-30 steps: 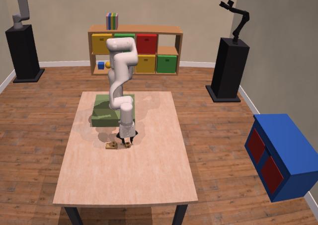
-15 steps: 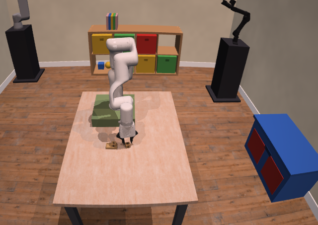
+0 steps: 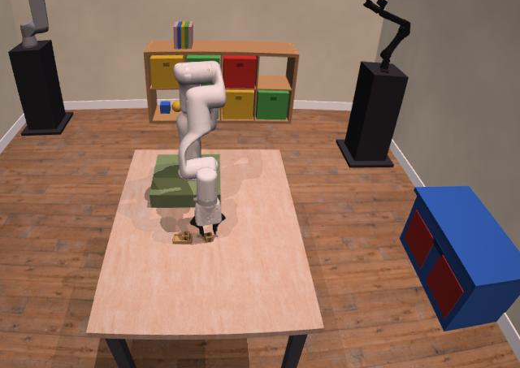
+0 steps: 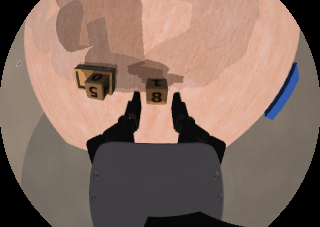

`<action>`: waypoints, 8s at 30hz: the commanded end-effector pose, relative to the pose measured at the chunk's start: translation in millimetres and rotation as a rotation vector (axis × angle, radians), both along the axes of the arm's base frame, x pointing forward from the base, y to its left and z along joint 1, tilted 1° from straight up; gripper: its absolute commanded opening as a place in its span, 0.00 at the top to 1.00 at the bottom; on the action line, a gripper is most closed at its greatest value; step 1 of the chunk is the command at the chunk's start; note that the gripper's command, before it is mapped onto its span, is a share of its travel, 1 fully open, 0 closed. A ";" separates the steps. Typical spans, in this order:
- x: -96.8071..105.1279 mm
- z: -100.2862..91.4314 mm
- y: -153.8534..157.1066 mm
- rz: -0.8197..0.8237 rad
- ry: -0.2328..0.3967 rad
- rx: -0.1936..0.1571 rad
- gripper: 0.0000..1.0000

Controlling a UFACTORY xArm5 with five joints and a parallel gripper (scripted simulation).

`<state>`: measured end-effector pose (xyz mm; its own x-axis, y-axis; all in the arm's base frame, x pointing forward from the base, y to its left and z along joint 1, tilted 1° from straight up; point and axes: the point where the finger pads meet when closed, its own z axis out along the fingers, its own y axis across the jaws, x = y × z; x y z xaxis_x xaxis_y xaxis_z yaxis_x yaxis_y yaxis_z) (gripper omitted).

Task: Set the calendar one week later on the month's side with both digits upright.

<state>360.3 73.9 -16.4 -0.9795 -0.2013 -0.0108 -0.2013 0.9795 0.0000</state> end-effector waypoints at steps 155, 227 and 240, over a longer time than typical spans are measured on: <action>-11.0 16.4 -3.5 0.001 -0.601 0.121 0.53; -10.4 -22.7 -3.3 0.001 -0.602 0.121 0.53; -10.4 -22.7 -3.3 0.001 -0.602 0.121 0.73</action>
